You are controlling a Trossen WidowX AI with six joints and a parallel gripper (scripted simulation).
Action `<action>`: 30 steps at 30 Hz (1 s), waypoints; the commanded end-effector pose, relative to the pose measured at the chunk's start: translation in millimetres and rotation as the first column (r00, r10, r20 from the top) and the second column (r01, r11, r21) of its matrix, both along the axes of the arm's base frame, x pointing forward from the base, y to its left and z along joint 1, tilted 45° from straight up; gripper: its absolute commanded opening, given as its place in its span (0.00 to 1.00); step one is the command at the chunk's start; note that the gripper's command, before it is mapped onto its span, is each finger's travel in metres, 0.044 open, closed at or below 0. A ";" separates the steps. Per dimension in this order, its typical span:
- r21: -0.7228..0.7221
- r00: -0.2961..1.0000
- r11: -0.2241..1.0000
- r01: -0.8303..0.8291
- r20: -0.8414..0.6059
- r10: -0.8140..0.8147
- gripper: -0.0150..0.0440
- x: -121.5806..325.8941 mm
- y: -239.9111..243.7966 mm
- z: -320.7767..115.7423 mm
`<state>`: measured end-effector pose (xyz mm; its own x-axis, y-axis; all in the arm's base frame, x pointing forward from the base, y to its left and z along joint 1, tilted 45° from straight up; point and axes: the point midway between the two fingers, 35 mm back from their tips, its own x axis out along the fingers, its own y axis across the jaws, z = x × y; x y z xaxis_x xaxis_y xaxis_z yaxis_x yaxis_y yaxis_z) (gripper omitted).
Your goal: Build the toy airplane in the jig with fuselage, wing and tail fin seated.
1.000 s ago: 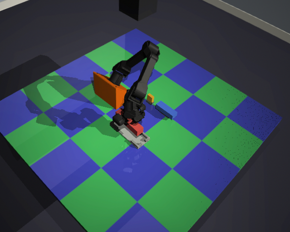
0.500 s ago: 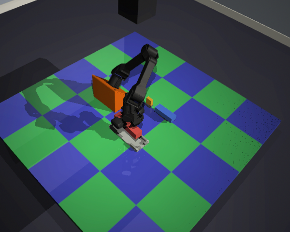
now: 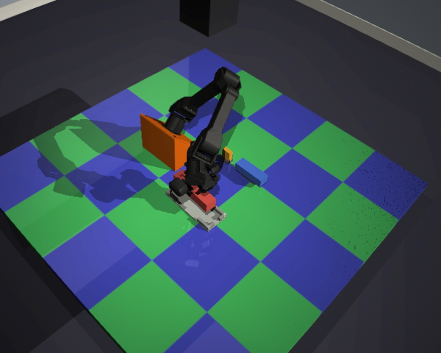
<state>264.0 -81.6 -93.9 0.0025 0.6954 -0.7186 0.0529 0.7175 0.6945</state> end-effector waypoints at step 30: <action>0.000 1.000 1.000 -0.003 0.002 0.003 0.58 -1.1 27.2 -30.1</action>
